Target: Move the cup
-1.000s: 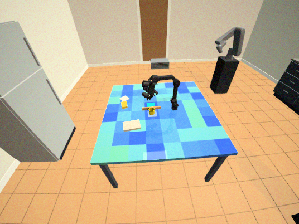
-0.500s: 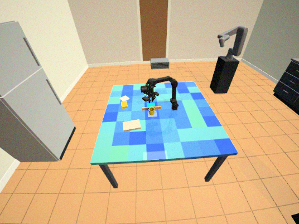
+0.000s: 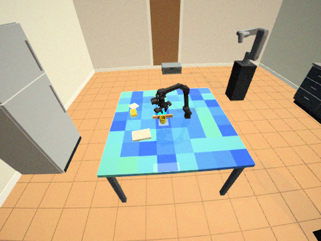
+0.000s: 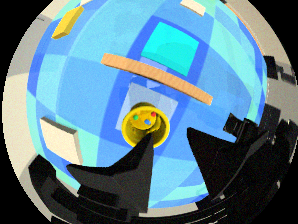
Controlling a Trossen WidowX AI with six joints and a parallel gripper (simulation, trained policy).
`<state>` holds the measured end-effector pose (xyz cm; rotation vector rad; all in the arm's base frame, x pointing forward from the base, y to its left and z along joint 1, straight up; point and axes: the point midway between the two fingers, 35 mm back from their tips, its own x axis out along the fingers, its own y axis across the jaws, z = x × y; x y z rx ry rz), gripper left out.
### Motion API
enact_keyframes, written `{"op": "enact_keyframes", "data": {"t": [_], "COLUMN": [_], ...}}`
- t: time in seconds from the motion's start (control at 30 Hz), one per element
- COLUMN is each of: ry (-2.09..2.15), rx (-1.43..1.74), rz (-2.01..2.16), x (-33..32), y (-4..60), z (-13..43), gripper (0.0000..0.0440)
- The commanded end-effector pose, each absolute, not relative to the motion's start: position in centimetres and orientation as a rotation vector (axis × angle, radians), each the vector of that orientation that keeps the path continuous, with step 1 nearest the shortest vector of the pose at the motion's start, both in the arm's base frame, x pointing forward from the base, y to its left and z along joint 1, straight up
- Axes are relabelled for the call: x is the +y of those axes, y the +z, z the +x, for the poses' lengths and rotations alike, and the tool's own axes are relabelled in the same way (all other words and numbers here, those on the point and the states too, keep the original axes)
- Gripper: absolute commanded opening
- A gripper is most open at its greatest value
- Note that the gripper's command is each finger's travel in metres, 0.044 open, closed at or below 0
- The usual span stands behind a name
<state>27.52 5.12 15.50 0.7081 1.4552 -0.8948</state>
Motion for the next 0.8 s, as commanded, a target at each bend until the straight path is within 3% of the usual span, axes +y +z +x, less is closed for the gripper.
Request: {"op": "enact_keyframes", "data": {"t": [0.0, 0.77], "ry": [-0.937, -0.956], "rx": [1.469, 1.517], "rz": [0.691, 0.609], "x": [5.2, 5.4], "y": [13.9, 6.7], "z": [27.2, 26.1], "gripper": [0.0175, 0.0178]}}
